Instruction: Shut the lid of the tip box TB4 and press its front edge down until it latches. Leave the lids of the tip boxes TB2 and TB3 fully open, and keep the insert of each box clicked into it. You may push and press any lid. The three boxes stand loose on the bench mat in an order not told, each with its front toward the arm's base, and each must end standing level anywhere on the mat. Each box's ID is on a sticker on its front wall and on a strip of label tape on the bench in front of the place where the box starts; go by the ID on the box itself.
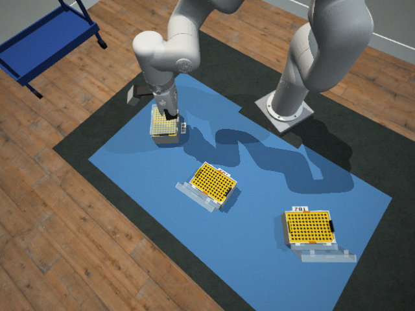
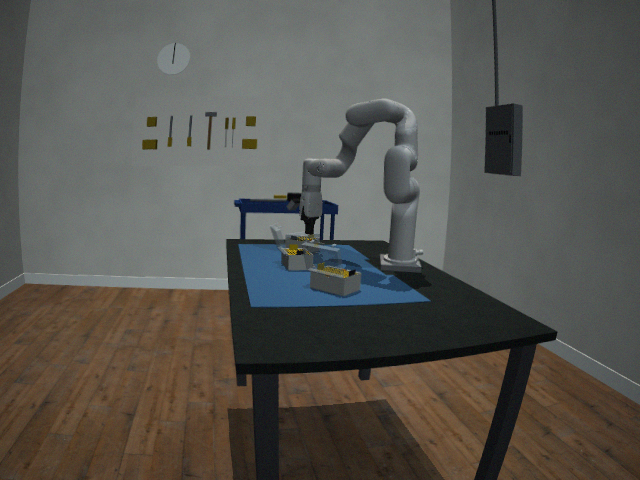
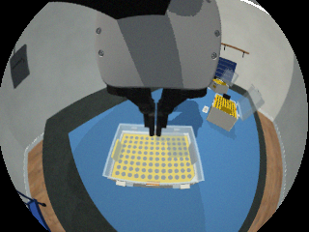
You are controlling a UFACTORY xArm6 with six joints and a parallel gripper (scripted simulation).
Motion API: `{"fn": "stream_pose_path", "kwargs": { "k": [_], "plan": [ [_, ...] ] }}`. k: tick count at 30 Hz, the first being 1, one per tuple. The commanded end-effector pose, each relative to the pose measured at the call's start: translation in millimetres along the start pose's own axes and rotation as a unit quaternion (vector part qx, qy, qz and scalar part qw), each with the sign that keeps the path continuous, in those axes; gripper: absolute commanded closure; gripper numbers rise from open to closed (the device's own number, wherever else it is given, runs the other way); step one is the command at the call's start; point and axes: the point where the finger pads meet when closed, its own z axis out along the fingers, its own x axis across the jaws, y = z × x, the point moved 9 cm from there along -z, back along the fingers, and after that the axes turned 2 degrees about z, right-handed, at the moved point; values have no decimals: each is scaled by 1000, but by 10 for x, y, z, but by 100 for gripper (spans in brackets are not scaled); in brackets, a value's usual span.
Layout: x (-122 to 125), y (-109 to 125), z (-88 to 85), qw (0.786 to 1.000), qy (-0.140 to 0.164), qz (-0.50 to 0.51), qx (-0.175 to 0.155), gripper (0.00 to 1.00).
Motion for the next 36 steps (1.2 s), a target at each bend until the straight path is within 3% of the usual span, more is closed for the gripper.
{"fn": "stream_pose_path", "kwargs": {
  "k": [1,36],
  "plan": [
    [-2,-10,2,1000,0,0,2,100],
    [-2,-11,53,1000,0,0,2,100]
  ]
}}
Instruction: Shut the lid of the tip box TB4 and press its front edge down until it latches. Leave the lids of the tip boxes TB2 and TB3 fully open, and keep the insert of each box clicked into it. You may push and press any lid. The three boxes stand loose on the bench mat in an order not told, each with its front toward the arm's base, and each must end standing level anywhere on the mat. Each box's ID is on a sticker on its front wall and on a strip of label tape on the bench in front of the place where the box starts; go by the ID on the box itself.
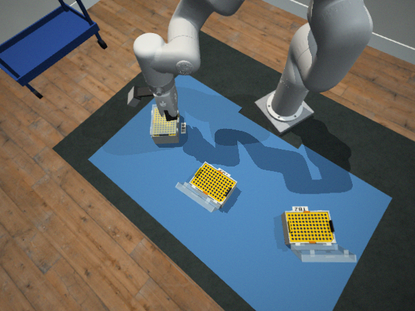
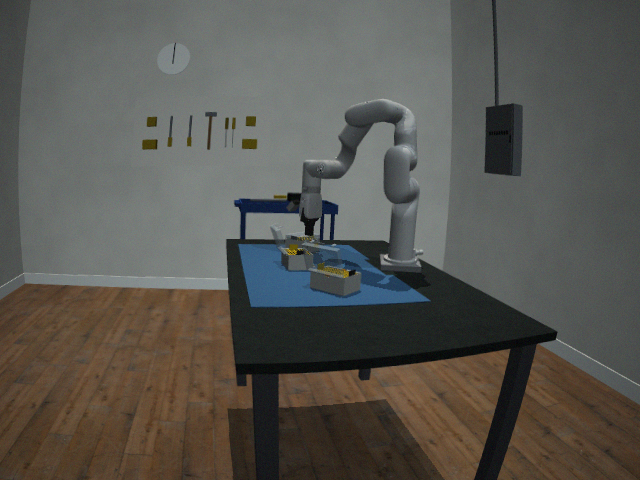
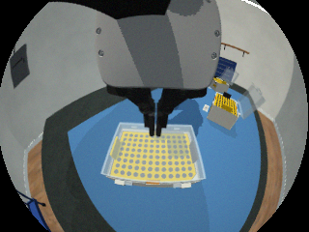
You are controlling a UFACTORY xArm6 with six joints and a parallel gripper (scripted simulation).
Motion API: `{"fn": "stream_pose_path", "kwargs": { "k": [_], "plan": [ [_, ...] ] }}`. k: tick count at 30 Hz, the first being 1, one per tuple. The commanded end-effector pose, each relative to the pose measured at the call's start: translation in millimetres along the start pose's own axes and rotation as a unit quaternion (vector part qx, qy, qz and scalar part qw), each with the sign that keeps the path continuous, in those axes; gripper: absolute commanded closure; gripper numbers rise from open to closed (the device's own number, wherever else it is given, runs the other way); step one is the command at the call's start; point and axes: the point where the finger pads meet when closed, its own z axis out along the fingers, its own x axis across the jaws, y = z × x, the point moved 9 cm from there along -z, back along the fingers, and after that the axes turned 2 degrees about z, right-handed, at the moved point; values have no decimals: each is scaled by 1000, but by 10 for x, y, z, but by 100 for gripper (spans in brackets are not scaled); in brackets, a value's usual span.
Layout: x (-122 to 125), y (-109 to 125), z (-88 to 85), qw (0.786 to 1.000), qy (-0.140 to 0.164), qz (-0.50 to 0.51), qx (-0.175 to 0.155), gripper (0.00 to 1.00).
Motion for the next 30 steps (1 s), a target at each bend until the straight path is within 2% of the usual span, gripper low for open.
{"fn": "stream_pose_path", "kwargs": {
  "k": [1,13,30],
  "plan": [
    [-1,-5,-1,1000,0,0,1,100],
    [-1,-5,-1,1000,0,0,1,100],
    [-1,-5,-251,1000,0,0,1,100]
  ]
}}
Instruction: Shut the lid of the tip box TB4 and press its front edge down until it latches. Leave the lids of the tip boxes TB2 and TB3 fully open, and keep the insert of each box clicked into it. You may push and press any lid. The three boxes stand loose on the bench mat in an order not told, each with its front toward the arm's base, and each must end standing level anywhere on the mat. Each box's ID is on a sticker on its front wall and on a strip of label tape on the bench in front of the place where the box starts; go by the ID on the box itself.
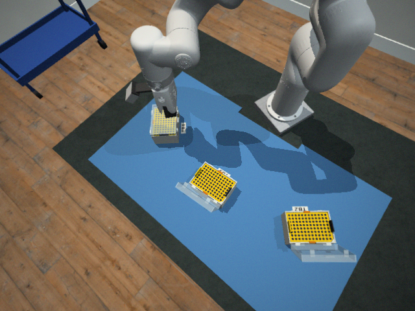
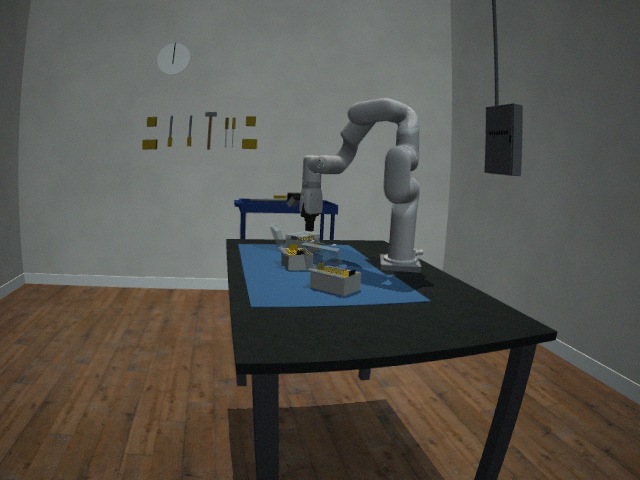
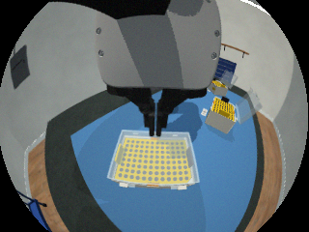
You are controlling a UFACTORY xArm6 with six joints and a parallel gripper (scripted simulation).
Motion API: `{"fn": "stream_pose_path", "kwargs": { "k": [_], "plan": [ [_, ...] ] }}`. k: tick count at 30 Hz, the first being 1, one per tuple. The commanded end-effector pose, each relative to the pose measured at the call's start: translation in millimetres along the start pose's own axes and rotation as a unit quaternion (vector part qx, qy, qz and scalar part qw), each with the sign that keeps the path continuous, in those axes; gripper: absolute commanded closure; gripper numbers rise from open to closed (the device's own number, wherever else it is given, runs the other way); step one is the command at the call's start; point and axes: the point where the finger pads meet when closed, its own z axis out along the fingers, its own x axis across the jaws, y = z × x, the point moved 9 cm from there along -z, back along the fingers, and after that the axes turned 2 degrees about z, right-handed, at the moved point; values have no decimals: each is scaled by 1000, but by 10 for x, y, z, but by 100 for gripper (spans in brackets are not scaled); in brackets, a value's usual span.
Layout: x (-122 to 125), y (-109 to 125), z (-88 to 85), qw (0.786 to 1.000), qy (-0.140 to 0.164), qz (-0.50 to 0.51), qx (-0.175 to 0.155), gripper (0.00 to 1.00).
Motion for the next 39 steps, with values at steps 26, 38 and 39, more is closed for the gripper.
{"fn": "stream_pose_path", "kwargs": {
  "k": [26,38,39],
  "plan": [
    [-2,-9,-337,1000,0,0,2,100],
    [-2,-9,-337,1000,0,0,2,100],
    [-2,-9,-337,1000,0,0,2,100]
  ]
}}
